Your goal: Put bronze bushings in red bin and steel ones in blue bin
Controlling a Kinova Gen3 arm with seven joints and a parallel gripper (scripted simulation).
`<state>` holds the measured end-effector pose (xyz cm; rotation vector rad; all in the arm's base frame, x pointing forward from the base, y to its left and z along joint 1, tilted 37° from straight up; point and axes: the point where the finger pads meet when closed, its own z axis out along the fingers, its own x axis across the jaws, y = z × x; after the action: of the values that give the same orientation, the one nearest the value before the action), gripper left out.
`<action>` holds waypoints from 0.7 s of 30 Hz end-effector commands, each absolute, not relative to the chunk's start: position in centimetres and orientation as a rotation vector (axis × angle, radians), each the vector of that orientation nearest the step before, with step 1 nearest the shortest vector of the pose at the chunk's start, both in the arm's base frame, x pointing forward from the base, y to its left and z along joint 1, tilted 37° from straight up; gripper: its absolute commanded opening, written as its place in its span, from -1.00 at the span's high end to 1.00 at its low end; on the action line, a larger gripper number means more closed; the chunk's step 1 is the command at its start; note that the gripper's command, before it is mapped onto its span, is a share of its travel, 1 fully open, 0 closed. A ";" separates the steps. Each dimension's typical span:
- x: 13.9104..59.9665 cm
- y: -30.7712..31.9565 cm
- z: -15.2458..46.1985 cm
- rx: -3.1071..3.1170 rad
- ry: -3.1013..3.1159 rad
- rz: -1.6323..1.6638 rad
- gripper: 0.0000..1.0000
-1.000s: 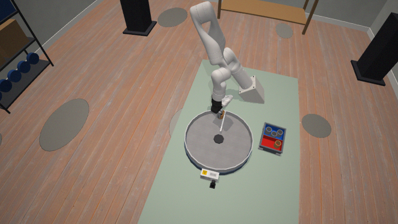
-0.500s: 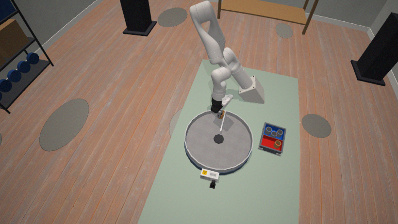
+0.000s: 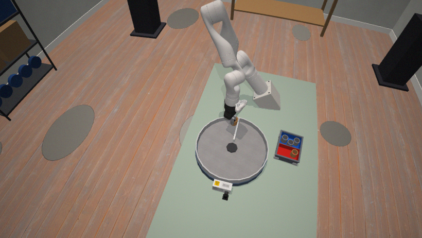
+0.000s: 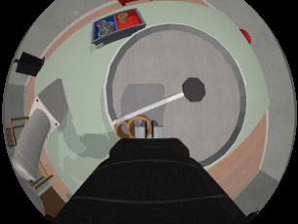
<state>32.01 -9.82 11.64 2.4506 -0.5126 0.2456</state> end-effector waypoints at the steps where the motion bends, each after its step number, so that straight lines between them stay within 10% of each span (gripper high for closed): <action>1: 32.1 -9.7 11.7 2.453 -0.511 0.249 1.00; 21: 32.1 -9.4 12.2 2.453 -0.511 0.249 1.00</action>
<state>31.97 -9.47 12.11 2.4503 -0.5127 0.2453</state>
